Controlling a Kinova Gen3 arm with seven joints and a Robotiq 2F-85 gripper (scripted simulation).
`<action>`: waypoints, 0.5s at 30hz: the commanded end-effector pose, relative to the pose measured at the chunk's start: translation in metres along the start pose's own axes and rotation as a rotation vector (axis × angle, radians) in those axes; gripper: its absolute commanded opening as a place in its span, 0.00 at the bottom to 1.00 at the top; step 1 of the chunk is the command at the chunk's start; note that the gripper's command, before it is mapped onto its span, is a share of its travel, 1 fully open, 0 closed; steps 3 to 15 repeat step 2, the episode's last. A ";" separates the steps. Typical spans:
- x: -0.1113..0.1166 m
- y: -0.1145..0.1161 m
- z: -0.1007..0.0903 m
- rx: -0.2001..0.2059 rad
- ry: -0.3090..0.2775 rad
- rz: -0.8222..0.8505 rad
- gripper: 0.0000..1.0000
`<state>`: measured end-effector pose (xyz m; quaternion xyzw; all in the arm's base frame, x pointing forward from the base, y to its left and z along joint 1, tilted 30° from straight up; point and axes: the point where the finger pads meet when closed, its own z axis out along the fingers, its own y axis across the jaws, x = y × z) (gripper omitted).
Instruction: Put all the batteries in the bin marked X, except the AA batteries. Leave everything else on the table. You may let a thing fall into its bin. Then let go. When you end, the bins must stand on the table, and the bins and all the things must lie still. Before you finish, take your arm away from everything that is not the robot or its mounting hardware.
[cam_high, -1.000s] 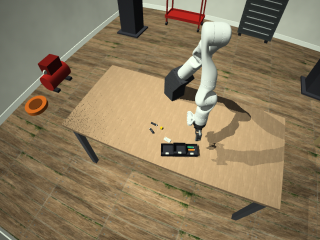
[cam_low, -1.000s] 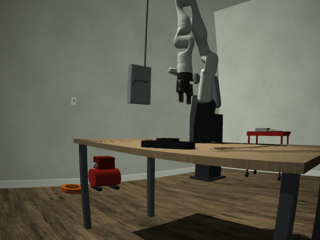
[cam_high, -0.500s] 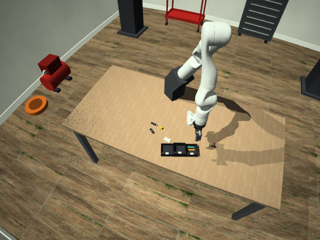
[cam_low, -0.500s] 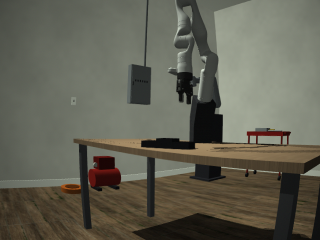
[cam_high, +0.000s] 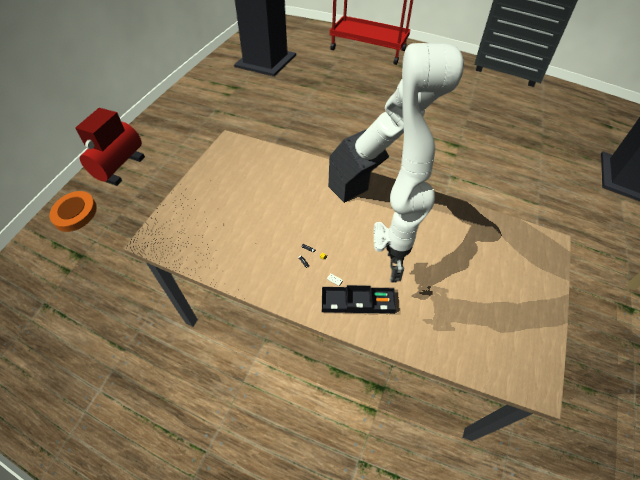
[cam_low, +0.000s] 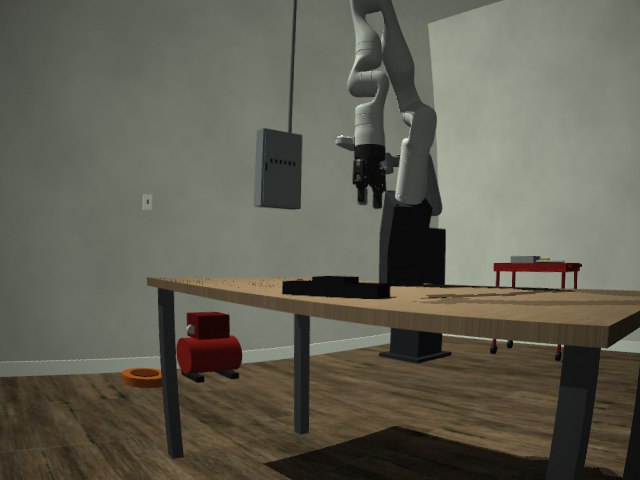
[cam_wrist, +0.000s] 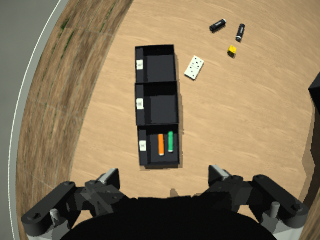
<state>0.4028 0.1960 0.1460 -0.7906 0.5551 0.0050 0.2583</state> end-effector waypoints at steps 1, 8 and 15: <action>0.001 -0.001 -0.001 0.001 0.002 -0.003 1.00; 0.001 -0.001 -0.001 0.001 0.002 -0.003 1.00; 0.001 -0.001 -0.001 0.001 0.002 -0.003 1.00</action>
